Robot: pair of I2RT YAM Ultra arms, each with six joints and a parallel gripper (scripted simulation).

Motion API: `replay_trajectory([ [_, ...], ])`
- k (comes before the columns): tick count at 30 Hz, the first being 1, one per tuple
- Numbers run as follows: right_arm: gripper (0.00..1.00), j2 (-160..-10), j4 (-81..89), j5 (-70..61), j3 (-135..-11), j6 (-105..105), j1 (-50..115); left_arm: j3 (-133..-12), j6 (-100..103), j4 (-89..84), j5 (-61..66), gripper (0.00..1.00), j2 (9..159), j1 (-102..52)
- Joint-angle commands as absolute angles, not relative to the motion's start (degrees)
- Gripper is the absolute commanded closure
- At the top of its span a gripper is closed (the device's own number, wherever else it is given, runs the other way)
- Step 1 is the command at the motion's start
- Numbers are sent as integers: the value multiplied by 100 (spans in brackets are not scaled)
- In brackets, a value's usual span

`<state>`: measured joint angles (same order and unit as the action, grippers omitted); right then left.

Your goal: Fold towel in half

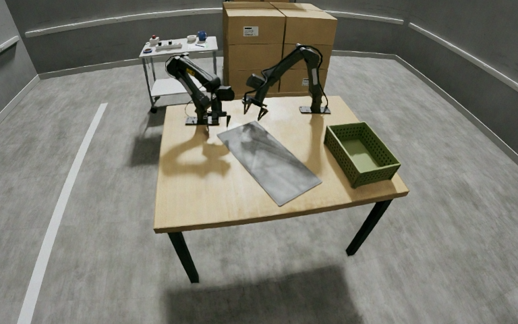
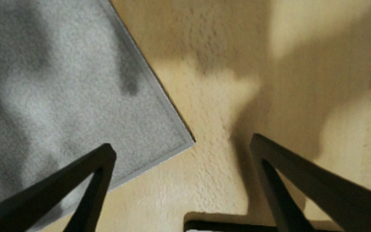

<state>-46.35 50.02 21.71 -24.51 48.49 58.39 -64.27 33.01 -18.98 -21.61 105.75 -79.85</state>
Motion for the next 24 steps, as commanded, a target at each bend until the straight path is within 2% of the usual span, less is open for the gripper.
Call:
replay_trajectory([
  [1, 0, -4607, 5011, 2224, -2522, 4848, 5839, -6515, 3307, -1853, -2217, 0, 10469, -7985],
  [17, 0, -4607, 5011, 2224, -2522, 4848, 5839, -6515, 3307, -1853, -2217, 0, 10469, -7985],
  [18, 66, -4512, 5131, 2228, -2648, 5073, 5890, -6619, 3074, -2038, -2160, 66, 10395, -7982],
  [24, 66, -4723, 5147, 2285, -2655, 5572, 5955, -6631, 2807, -2017, -2164, 66, 10394, -7978],
])
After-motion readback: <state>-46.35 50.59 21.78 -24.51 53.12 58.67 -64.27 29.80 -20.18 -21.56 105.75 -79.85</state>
